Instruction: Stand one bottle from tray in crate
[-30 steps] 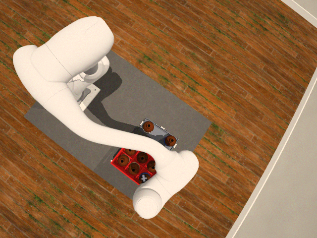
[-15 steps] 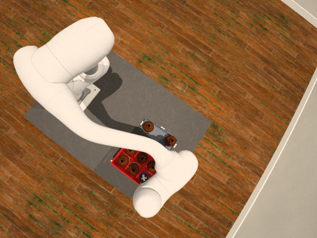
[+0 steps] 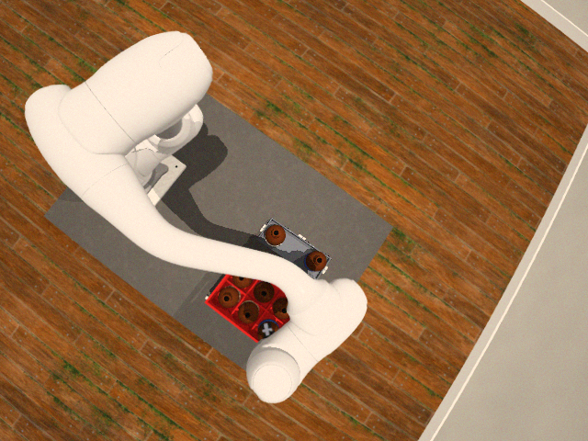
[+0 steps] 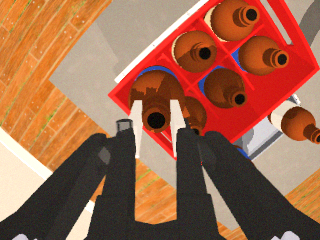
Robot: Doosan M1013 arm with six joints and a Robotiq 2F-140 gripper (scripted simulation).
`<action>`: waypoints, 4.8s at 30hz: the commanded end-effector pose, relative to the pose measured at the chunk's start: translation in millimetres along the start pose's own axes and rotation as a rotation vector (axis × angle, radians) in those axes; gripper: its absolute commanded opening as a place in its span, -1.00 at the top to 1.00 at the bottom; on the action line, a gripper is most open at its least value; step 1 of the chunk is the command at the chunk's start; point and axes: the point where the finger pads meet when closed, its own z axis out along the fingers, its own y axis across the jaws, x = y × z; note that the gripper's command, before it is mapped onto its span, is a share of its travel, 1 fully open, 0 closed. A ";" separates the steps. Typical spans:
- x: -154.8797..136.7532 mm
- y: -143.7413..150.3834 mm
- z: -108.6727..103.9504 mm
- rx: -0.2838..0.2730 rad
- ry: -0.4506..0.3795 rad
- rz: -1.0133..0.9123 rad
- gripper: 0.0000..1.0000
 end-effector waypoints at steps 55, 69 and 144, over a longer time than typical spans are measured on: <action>0.0 0.0 12.0 0.000 0.000 0.000 1.00; 0.0 0.0 26.4 0.000 0.000 0.000 1.00; 0.0 0.0 42.0 0.000 0.000 0.000 1.00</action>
